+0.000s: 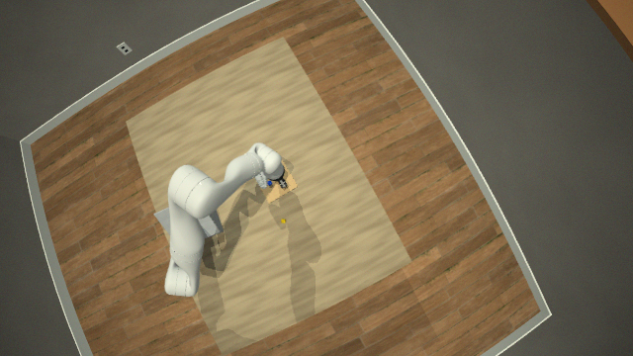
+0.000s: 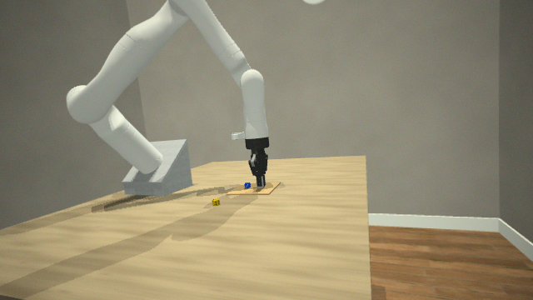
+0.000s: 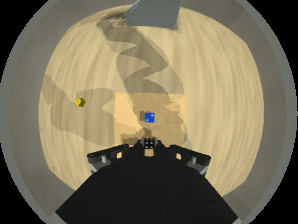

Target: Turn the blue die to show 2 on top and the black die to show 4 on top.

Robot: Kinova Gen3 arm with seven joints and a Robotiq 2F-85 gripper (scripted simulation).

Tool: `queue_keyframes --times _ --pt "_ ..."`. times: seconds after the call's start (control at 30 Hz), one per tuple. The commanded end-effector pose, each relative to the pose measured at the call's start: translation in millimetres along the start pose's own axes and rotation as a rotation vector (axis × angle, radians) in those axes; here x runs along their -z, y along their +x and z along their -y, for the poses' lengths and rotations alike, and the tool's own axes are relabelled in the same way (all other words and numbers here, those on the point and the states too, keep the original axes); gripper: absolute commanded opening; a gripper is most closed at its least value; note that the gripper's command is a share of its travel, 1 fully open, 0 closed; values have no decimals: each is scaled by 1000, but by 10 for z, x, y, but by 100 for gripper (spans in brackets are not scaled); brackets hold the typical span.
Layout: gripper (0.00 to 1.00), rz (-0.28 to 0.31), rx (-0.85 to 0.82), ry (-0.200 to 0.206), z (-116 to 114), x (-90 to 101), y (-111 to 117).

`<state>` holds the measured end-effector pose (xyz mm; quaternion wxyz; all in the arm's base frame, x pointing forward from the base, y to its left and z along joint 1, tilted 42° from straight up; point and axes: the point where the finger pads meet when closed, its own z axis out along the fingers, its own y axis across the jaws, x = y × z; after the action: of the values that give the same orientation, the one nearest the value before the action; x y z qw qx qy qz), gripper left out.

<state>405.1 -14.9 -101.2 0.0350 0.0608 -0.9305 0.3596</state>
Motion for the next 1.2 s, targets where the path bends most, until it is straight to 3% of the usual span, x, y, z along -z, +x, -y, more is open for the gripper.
queue_keyframes --times 0.0,0.5,0.93,1.17 --pt "11 2 0 -1 -3 8 -6" --pt "31 2 0 -1 -3 8 -6" --pt "31 2 0 -1 -3 16 -6" --pt "31 2 0 -1 -3 208 -5"
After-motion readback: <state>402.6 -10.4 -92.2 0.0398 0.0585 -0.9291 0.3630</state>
